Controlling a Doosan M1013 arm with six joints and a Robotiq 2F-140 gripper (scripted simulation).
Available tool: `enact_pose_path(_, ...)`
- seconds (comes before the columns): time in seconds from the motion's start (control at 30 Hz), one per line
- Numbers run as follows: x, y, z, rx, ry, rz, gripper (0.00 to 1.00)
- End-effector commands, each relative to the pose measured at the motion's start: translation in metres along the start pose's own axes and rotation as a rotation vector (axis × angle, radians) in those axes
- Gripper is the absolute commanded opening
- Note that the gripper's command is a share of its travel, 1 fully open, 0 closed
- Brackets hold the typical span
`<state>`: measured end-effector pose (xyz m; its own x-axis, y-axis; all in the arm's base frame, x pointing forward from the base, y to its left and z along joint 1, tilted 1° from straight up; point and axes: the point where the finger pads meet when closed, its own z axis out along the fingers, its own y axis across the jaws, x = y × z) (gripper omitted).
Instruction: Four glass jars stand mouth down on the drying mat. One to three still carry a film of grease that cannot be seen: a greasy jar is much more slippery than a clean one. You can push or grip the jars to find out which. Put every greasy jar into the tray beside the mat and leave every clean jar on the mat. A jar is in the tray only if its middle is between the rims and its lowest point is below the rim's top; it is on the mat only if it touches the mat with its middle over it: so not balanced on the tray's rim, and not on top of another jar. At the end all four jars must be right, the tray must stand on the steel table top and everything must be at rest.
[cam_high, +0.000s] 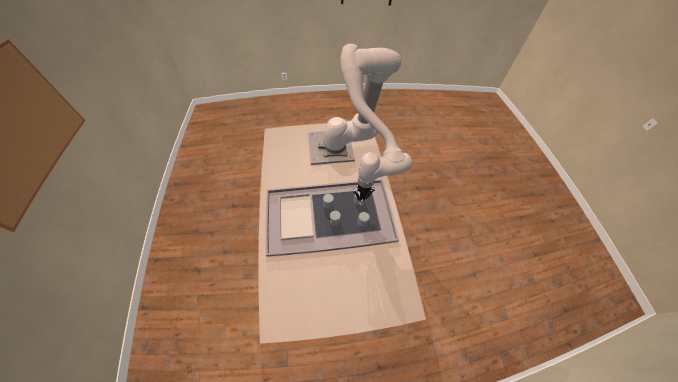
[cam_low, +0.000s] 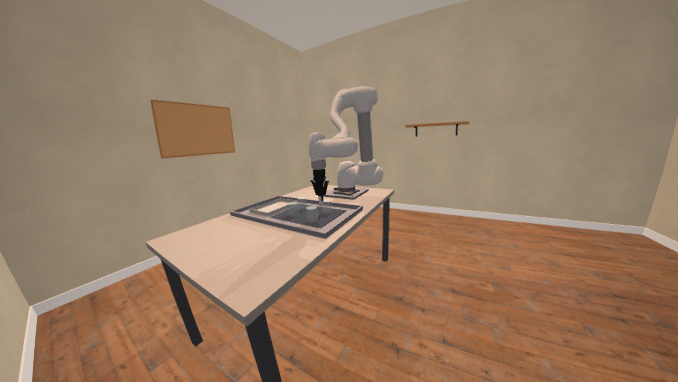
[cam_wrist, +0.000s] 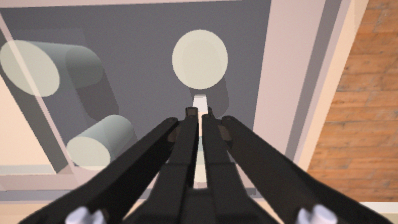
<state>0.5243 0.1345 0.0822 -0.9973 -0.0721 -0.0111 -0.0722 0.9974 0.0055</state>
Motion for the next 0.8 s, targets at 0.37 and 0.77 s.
enact_pose_path(0.37,0.0067,0.0018,0.0021,0.002,0.002,0.002,0.00)
enact_pose_path(0.77,0.0081,0.0018,0.0021,0.002,0.002,0.002,0.00)
